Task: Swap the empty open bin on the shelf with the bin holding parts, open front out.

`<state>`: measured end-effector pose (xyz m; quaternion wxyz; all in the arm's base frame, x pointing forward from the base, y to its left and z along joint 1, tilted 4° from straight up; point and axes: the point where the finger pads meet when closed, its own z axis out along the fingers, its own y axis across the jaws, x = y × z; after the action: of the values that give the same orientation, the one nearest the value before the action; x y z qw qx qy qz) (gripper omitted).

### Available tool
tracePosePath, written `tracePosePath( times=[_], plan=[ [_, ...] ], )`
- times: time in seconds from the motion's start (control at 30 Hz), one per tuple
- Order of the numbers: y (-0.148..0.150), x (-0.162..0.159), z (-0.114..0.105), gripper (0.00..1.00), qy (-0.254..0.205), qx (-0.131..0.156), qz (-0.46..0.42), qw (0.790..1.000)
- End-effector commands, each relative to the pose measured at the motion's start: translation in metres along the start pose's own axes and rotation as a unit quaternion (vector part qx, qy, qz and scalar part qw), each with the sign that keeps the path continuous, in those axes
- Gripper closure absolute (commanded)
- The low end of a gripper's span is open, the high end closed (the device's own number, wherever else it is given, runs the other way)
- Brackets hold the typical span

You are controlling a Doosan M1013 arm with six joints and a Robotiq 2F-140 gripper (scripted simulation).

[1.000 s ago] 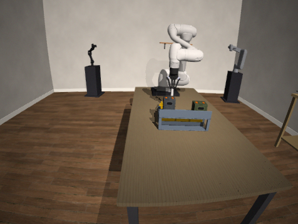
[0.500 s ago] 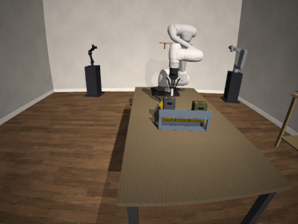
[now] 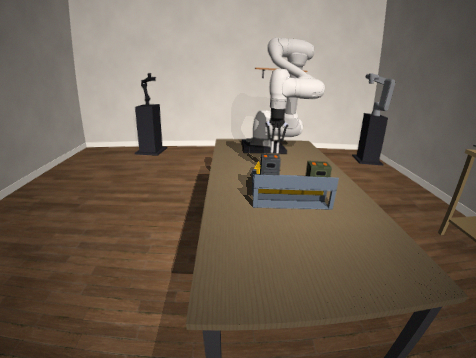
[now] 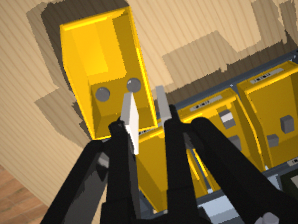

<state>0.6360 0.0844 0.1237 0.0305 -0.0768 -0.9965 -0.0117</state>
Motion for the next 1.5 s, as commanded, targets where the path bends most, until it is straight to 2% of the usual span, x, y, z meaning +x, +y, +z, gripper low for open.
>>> tracePosePath(
  times=[0.0, 1.0, 1.47],
  plan=[
    [0.0000, 0.0000, -0.0001, 0.76, 0.000, 0.000, 0.000, 1.000],
    [0.0000, 0.0000, 0.0002, 0.76, 0.000, 0.000, 0.000, 1.000],
    [-0.0001, -0.0001, 0.0095, 0.76, 0.000, 0.000, 0.000, 1.000]
  ],
)
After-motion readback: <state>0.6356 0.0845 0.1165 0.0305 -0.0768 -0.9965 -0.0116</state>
